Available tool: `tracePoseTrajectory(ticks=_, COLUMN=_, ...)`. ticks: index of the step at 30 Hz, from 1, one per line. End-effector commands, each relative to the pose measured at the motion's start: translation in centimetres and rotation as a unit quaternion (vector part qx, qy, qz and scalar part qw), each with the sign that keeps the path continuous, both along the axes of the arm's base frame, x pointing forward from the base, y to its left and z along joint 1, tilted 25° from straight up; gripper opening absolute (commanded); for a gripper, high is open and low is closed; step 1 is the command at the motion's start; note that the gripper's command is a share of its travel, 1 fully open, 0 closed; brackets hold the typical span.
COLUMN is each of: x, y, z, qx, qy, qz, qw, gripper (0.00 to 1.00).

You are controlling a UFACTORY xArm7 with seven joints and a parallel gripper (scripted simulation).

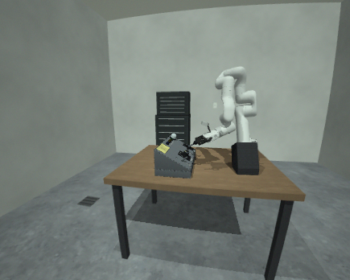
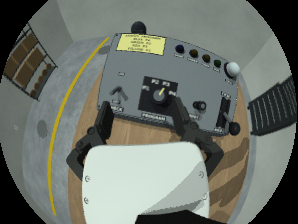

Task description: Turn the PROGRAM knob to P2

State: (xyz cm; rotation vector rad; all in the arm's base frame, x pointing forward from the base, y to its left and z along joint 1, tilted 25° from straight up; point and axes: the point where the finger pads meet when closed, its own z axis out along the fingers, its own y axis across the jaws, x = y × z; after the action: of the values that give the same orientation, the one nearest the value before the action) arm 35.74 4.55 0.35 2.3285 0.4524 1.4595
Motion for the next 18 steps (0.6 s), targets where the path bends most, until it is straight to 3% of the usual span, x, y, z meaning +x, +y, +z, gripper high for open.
tracePoseTrajectory(ticks=1, x=0.1, y=0.1, z=0.0, qx=0.001, qy=0.0, qz=0.0, qw=1.0, gripper=1.0)
tracePoseTrajectory(ticks=4, x=1.3, y=-2.0, z=1.6, qx=0.001, qy=0.017, qz=-0.008, qw=1.0, gripper=1.0)
tracePoseTrajectory(ticks=18, x=1.3, y=-2.0, z=1.6, qx=0.001, qy=0.017, qz=-0.008, qw=1.0, gripper=1.0)
